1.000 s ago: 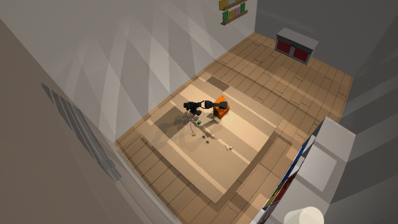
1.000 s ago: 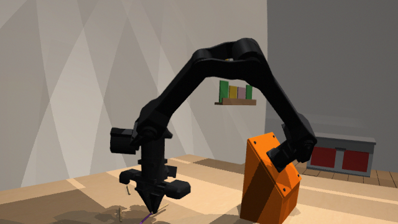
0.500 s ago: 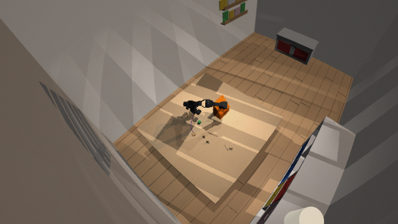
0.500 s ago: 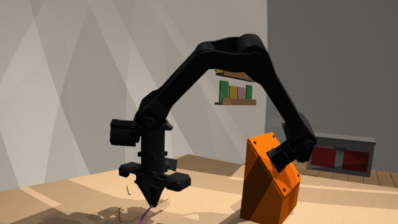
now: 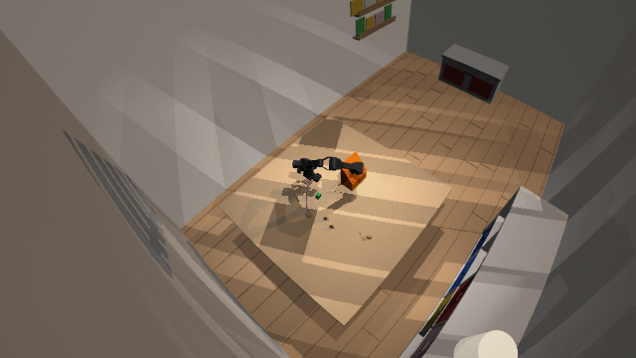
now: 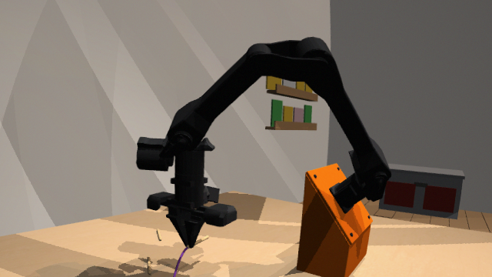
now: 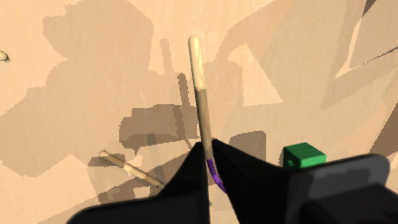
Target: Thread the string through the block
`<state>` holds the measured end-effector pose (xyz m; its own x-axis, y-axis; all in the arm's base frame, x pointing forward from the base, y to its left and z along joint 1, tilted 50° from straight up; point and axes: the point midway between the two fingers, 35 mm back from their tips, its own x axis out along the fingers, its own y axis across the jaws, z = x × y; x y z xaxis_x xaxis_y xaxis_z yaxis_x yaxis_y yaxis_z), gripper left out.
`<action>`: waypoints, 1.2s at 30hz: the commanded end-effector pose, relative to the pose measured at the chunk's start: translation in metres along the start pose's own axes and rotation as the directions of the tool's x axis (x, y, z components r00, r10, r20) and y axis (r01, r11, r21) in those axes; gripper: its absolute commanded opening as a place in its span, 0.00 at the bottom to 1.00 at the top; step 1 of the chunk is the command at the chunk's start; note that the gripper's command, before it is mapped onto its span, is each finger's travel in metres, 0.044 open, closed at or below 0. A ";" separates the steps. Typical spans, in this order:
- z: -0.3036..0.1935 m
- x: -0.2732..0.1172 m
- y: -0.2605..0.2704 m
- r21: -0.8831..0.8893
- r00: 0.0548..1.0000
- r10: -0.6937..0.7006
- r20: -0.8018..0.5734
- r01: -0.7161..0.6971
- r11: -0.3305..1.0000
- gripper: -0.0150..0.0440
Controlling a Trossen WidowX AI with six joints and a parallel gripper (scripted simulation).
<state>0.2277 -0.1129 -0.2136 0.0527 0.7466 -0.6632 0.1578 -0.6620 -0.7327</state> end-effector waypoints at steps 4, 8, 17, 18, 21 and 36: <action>0.000 -0.003 0.000 0.000 1.000 0.000 0.000 0.000 1.000 0.25; 0.000 -0.003 0.000 -0.001 1.000 0.001 0.000 -0.001 1.000 0.25; -0.003 -0.004 0.000 -0.165 1.000 0.001 0.000 -0.001 0.986 0.25; -0.004 -0.004 0.000 -0.201 1.000 0.001 0.000 -0.001 0.980 0.25; -0.006 -0.004 0.000 -0.307 1.000 0.002 0.000 -0.002 0.952 0.25; -0.018 -0.005 0.000 -0.759 1.000 0.003 -0.001 -0.003 0.651 0.25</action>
<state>0.2405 -0.1140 -0.2086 0.0489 0.7459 -0.6642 0.7913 -0.4347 -0.4299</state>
